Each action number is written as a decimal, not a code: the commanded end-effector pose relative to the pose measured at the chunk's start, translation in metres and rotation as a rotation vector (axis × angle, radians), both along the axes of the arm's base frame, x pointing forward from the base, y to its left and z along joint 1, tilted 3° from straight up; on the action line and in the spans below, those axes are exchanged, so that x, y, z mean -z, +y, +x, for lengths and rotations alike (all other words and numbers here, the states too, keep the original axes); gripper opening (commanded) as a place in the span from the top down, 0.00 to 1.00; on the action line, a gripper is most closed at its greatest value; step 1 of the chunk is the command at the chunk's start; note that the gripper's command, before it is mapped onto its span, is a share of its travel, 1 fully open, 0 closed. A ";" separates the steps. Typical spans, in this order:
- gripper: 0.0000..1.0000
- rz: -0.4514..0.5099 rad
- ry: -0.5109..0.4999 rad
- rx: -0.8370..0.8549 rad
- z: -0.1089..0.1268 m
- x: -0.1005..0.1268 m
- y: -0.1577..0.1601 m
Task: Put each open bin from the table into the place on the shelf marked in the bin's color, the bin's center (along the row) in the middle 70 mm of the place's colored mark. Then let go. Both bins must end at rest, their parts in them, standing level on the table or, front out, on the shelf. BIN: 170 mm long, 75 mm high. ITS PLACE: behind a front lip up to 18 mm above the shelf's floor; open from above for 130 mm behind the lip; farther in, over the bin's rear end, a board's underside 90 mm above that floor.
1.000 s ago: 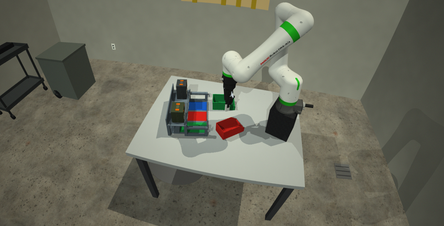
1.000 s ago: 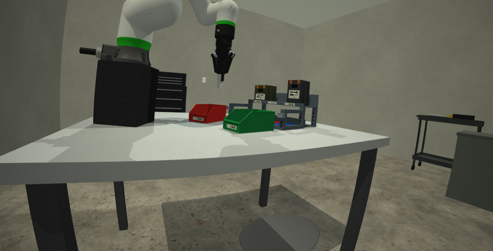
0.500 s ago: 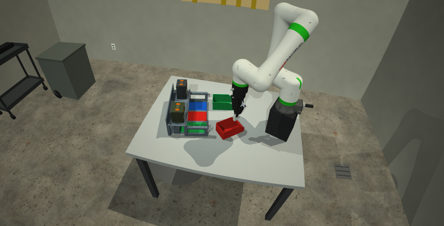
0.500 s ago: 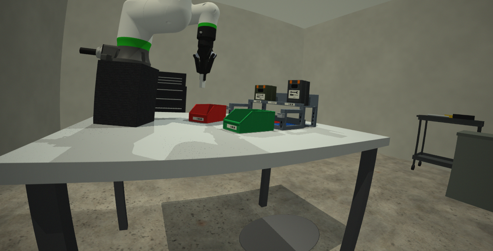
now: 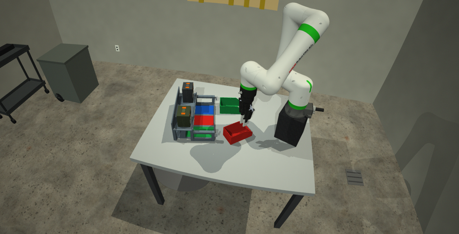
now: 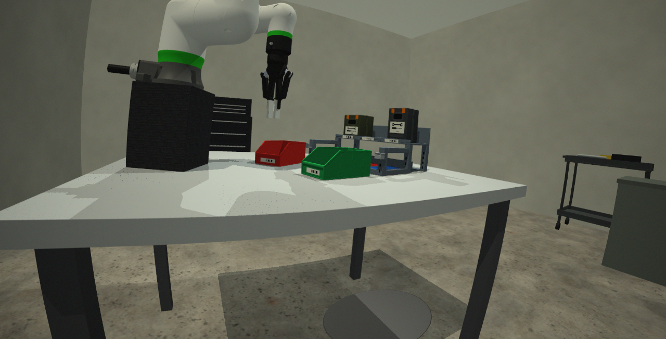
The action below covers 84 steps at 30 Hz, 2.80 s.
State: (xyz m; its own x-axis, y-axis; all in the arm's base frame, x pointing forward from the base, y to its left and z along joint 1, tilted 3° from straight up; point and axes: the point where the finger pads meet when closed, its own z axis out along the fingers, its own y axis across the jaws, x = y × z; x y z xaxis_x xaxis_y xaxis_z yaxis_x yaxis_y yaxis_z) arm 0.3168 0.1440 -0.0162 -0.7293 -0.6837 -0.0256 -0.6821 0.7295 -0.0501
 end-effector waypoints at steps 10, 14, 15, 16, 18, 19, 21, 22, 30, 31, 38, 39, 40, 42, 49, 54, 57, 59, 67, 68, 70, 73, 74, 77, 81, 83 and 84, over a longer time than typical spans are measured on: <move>0.85 0.000 0.000 0.000 0.000 0.000 0.000; 0.85 0.000 0.000 0.000 0.000 0.000 0.000; 0.85 0.000 0.000 0.000 0.000 0.000 0.000; 0.85 0.000 0.000 0.000 0.000 0.000 0.000; 0.85 0.000 0.000 0.000 0.000 0.000 0.000; 0.85 0.000 0.000 0.000 0.000 0.000 0.000; 0.85 0.000 0.000 0.000 0.000 0.000 0.000; 0.85 0.000 0.000 0.000 0.000 0.000 0.000; 0.85 0.000 0.000 0.000 0.000 0.001 0.000; 0.85 0.000 0.000 0.000 0.000 0.002 0.000; 0.85 0.000 0.000 0.000 0.001 0.007 0.000; 0.85 0.000 0.000 0.000 0.001 0.008 0.000; 0.85 0.000 0.000 0.000 0.001 0.009 0.000; 0.85 0.000 0.000 0.000 0.001 0.012 0.000; 0.85 0.000 0.000 0.000 0.002 0.025 0.000; 0.85 0.000 0.000 0.000 0.002 0.032 0.000; 0.85 0.000 0.000 0.000 0.002 0.038 -0.001; 0.85 0.000 0.000 0.000 0.003 0.042 -0.001; 0.85 0.000 0.000 0.000 0.003 0.056 -0.001; 0.85 0.000 0.000 0.000 0.003 0.058 -0.001; 0.85 0.000 0.000 0.000 0.003 0.058 -0.001; 0.85 0.000 0.000 0.000 0.004 0.061 -0.001; 0.85 0.000 0.000 0.000 0.004 0.062 -0.001; 0.85 0.000 0.000 0.000 0.004 0.065 -0.001; 0.85 0.000 0.000 0.000 0.004 0.067 -0.001; 0.85 0.000 0.000 0.000 0.004 0.067 -0.001; 0.85 0.000 0.000 0.000 0.004 0.068 -0.001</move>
